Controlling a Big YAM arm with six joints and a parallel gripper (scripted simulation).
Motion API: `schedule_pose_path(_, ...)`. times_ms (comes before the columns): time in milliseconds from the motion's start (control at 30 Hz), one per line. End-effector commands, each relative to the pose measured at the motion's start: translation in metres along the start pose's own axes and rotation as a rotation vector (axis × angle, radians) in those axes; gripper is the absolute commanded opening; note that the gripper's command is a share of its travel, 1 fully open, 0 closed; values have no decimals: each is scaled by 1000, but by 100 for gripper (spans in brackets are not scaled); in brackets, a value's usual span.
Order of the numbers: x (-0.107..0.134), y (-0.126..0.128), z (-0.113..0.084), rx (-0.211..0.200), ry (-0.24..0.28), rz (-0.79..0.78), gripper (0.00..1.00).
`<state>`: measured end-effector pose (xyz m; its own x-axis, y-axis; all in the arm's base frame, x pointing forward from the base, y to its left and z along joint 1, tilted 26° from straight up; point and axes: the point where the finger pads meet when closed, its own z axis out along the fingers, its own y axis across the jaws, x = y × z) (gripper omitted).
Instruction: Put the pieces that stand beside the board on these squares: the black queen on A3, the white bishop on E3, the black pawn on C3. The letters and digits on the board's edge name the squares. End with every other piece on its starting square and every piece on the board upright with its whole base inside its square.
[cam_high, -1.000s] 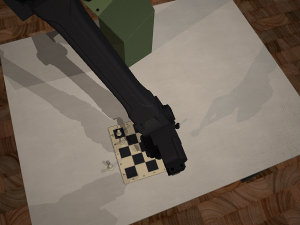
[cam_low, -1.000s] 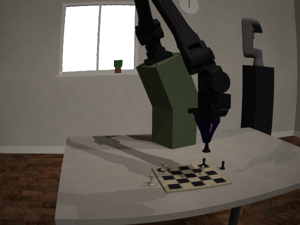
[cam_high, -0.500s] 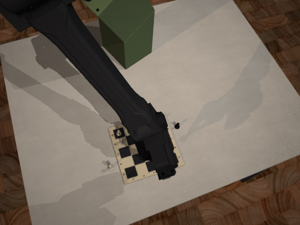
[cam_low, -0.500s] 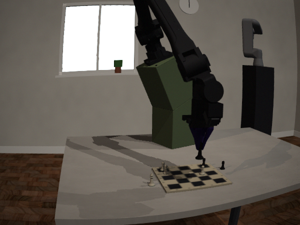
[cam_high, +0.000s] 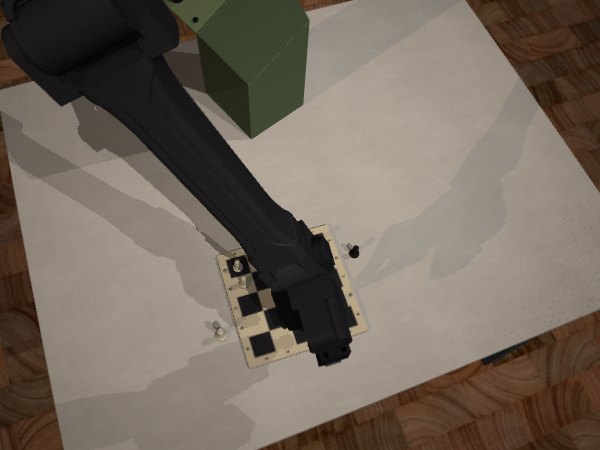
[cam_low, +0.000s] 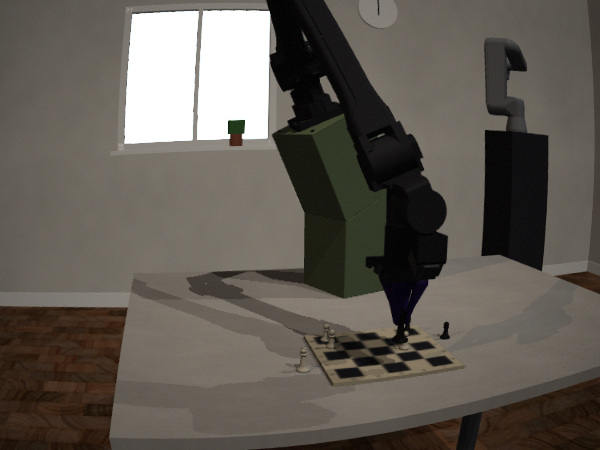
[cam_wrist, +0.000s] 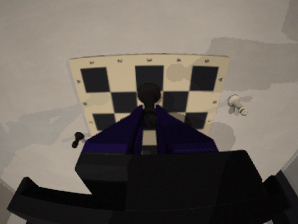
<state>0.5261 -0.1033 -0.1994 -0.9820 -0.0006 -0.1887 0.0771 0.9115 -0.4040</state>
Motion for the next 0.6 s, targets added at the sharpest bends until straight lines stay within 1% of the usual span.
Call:
schedule_pose_path(0,-2,-4,27,2,-1,-2,0)
schedule_pose_path(133,-1,-4,41,2,0,-3,0)
schedule_pose_path(233,-1,-4,48,2,0,-3,0)
schedule_pose_path(567,3,-1,50,1,6,-10,0)
